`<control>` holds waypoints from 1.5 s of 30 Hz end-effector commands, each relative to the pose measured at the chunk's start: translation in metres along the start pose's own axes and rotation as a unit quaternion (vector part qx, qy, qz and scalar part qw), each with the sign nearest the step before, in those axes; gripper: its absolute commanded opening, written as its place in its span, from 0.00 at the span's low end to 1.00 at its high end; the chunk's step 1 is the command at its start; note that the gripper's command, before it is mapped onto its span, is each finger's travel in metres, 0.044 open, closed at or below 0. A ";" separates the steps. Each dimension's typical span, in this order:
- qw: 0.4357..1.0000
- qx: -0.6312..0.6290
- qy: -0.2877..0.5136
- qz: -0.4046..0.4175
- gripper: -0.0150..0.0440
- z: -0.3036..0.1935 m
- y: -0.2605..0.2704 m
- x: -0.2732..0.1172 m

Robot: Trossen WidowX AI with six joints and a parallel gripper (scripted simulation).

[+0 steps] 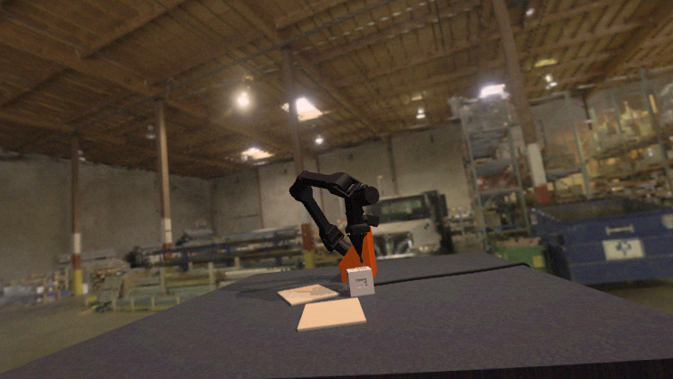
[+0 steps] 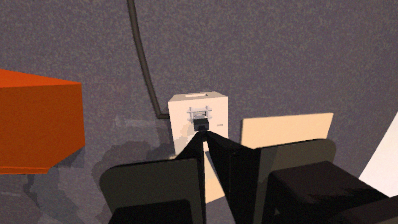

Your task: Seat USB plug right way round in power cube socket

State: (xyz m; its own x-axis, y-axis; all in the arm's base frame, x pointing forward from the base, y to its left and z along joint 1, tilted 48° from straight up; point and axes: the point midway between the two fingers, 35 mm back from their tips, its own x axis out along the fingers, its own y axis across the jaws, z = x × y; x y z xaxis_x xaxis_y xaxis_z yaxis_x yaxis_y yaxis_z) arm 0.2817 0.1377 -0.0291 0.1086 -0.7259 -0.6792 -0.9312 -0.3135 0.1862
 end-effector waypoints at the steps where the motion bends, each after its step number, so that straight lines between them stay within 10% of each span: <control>1: 1.000 0.003 -0.003 -0.001 0.25 0.001 0.000 -0.005; 23: 1.000 0.009 -0.002 -0.001 0.25 0.001 0.000 -0.014; 45: 0.961 0.278 0.000 0.000 0.25 0.000 0.000 -0.013</control>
State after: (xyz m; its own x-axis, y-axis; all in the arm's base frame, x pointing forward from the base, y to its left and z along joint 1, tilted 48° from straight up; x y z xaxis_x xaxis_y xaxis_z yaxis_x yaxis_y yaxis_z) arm 0.2805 0.1475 -0.0204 0.1098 -0.7250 -0.6799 -0.9873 -0.0003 -0.1591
